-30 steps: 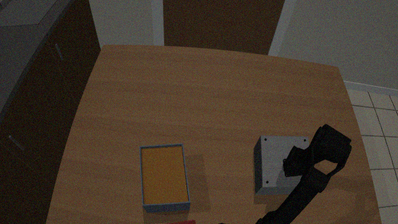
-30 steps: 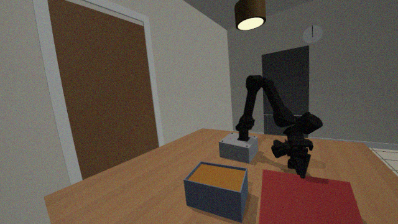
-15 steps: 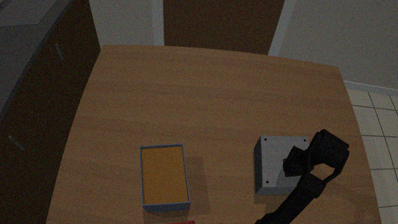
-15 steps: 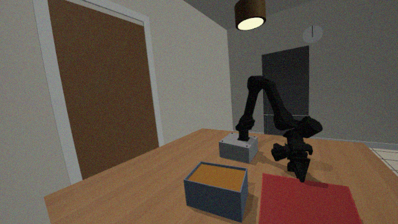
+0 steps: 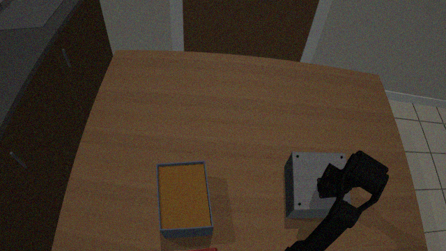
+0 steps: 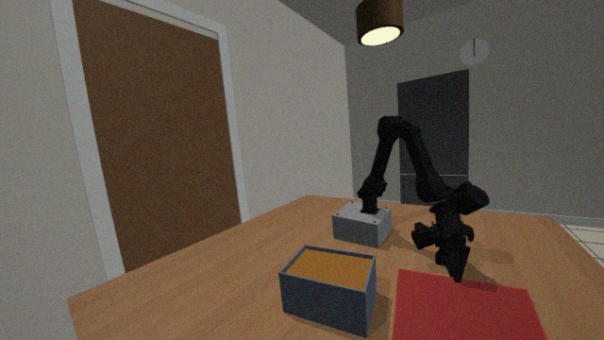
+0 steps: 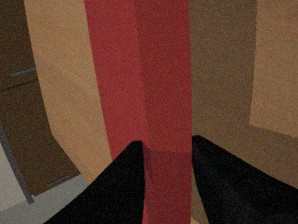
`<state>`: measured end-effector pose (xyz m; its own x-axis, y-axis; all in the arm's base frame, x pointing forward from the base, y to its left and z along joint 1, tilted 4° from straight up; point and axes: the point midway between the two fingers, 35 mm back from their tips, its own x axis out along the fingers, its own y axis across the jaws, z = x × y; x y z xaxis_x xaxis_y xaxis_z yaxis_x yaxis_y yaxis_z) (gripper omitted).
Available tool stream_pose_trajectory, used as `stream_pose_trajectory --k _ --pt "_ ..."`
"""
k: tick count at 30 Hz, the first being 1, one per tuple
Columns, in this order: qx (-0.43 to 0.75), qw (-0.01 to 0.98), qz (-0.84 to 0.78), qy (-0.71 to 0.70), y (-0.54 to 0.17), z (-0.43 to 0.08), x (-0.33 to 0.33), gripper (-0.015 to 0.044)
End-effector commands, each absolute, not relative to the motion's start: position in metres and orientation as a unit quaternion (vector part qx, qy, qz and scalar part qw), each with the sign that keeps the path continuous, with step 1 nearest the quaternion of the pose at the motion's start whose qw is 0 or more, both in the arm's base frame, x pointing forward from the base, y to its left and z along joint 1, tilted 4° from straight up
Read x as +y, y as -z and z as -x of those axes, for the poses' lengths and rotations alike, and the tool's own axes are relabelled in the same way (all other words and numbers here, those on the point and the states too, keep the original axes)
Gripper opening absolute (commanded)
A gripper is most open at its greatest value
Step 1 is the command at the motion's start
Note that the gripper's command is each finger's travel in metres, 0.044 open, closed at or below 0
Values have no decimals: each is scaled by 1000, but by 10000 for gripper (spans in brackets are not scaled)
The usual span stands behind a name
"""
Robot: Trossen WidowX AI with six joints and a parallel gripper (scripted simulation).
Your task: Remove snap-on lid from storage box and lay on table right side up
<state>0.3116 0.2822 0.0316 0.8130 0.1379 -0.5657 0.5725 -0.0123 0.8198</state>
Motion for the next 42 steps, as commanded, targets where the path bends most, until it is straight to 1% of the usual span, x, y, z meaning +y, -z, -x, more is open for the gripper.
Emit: stream_pose_trajectory --k 1,6,7,16,17,18,24,25,42 --pt "263 658 -684 174 -19 -310 280 0" --pt "263 658 -684 174 -15 -310 280 0" --pt "258 655 -690 168 -27 -312 282 26" --pt "263 658 -684 174 -28 -312 283 263" --pt "263 658 -684 174 -28 -312 283 275" --pt "263 658 -684 174 -28 -312 283 275" --pt "263 658 -684 174 -26 -301 281 433" --pt "263 658 -684 174 -26 -299 281 440" --pt "265 657 -683 175 -23 -265 277 440"
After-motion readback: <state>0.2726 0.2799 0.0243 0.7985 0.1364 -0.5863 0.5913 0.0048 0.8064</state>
